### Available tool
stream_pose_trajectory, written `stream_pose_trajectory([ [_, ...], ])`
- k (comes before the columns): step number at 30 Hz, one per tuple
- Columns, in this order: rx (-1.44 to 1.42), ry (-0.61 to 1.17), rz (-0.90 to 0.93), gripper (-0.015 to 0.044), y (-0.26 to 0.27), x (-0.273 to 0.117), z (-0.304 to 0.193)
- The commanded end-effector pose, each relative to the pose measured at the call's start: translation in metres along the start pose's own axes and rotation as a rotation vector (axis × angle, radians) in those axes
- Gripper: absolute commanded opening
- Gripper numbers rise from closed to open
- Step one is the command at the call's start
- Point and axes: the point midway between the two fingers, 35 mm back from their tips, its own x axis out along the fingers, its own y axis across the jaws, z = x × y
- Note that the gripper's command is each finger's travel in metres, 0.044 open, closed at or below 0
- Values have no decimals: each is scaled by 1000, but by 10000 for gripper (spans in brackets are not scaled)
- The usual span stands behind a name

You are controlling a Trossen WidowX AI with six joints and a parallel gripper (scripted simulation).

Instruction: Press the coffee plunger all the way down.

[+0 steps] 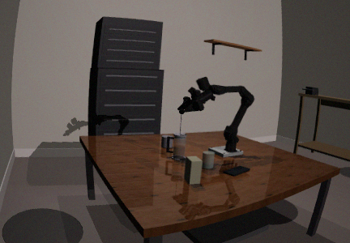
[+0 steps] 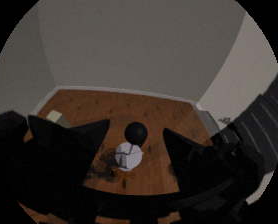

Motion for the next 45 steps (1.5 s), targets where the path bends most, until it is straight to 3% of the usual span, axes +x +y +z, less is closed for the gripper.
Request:
stream_pose_trajectory([
  [1,-4,8,3,282,1,2,-3],
  [7,-4,8,3,125,1,2,-3],
  [8,-4,8,3,121,1,2,-3],
  [45,-4,7,3,121,0,30,-37],
])
